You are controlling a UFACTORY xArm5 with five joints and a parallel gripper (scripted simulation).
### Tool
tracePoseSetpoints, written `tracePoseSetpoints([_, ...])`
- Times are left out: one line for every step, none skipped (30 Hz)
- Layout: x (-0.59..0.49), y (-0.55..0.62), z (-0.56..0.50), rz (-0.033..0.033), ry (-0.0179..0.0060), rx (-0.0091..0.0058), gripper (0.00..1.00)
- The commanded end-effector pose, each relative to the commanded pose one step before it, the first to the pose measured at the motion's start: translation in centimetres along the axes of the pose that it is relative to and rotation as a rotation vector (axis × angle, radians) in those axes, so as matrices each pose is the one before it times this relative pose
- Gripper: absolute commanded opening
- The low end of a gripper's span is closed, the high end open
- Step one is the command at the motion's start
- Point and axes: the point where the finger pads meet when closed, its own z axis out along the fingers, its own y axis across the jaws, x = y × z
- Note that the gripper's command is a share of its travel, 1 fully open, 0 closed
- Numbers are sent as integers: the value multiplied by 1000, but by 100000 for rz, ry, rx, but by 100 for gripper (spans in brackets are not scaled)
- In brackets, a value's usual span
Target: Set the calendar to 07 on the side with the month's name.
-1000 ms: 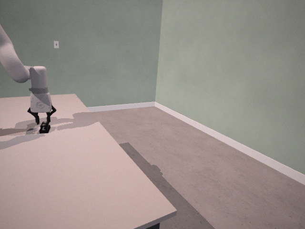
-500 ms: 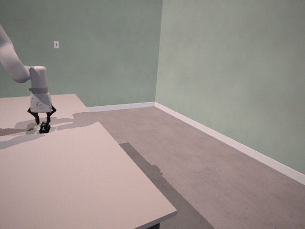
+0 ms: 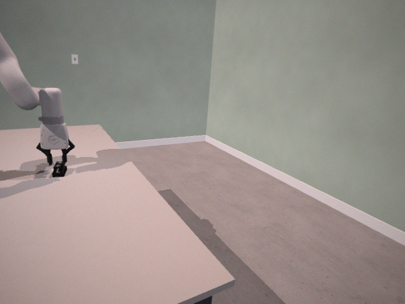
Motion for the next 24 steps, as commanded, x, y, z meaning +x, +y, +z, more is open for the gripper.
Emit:
tracePoseSetpoints([24,122,-96,0,65,-318,49])
tracePoseSetpoints([0,0,0,0,0,0,49])
tracePoseSetpoints([0,0,0,0,0,0,49])
tracePoseSetpoints([0,0,0,0,0,0,49])
tracePoseSetpoints([0,0,0,0,0,0,49])
tracePoseSetpoints([0,0,0,0,0,0,49])
tracePoseSetpoints([0,0,0,0,0,0,49])
tracePoseSetpoints([0,0,0,0,0,0,49])
tracePoseSetpoints([0,0,0,0,0,0,49])
tracePoseSetpoints([0,0,0,0,0,0,49])
tracePoseSetpoints([0,0,0,0,0,0,49])
tracePoseSetpoints([0,0,0,0,0,0,49])
tracePoseSetpoints([0,0,0,0,0,0,49])
tracePoseSetpoints([0,0,0,0,0,0,49])
tracePoseSetpoints([0,0,0,0,0,0,49])
tracePoseSetpoints([0,0,0,0,0,0,49])
tracePoseSetpoints([0,0,0,0,0,0,49])
tracePoseSetpoints([0,0,0,0,0,0,49])
tracePoseSetpoints([0,0,0,0,0,0,49])
tracePoseSetpoints([0,0,0,0,0,0,49])
tracePoseSetpoints([0,0,0,0,0,0,49])
tracePoseSetpoints([0,0,0,0,0,0,49])
tracePoseSetpoints([0,0,0,0,0,0,49])
tracePoseSetpoints([0,0,0,0,0,0,49])
